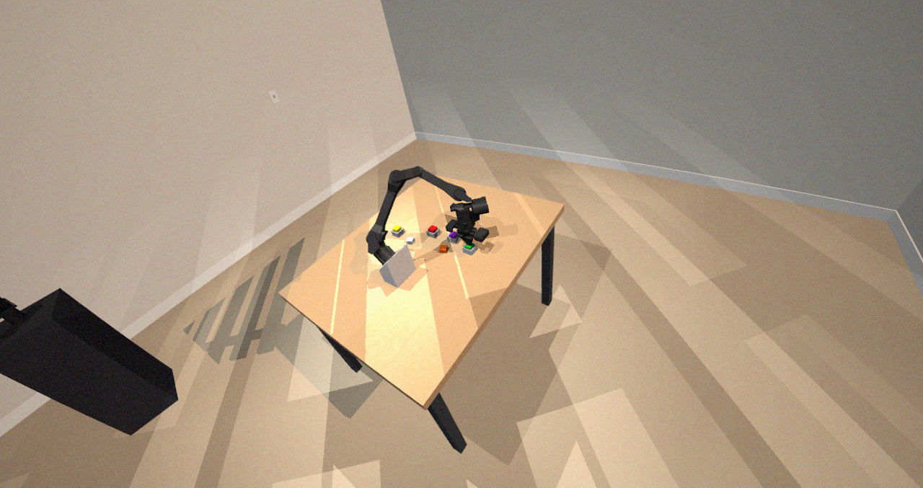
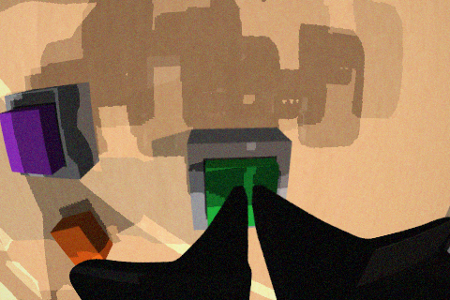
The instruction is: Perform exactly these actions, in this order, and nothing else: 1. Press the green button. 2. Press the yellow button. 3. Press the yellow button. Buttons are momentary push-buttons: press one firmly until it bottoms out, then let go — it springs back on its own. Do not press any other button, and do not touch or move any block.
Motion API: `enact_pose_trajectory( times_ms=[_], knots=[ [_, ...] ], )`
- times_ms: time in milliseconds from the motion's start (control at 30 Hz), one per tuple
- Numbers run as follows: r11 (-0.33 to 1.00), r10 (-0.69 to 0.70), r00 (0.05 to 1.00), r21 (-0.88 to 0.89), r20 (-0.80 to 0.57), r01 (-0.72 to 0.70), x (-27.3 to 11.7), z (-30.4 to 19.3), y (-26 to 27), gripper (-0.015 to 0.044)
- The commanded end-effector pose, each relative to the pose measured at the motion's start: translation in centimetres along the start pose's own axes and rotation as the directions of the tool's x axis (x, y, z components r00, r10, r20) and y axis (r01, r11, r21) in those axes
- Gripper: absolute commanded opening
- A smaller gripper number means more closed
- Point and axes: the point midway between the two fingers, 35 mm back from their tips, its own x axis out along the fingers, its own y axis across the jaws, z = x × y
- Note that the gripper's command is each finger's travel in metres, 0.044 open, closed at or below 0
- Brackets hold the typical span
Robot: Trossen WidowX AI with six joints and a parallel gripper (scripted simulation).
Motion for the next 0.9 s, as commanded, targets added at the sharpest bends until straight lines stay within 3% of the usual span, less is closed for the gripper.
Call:
enact_pose_trajectory(
  times_ms=[0,367,533,700,867],
  knots=[
    [1.0,0.009,1.0,0.007,-0.004,-0.009,0.2,-0.2,0.2,0.002],
    [1.0,0.007,1.0,0.007,-0.004,-0.007,-3.3,-0.1,0.1,0.002],
    [1.0,0.005,1.0,0.008,-0.005,-0.005,-9.0,-0.1,0.0,0.002],
    [1.0,0.003,1.0,0.009,-0.005,-0.003,-9.4,0.0,0.3,0.002],
    [0.999,-0.03,1.0,0.02,-0.007,0.03,-10.9,3.0,7.3,0.002]
  ],
)
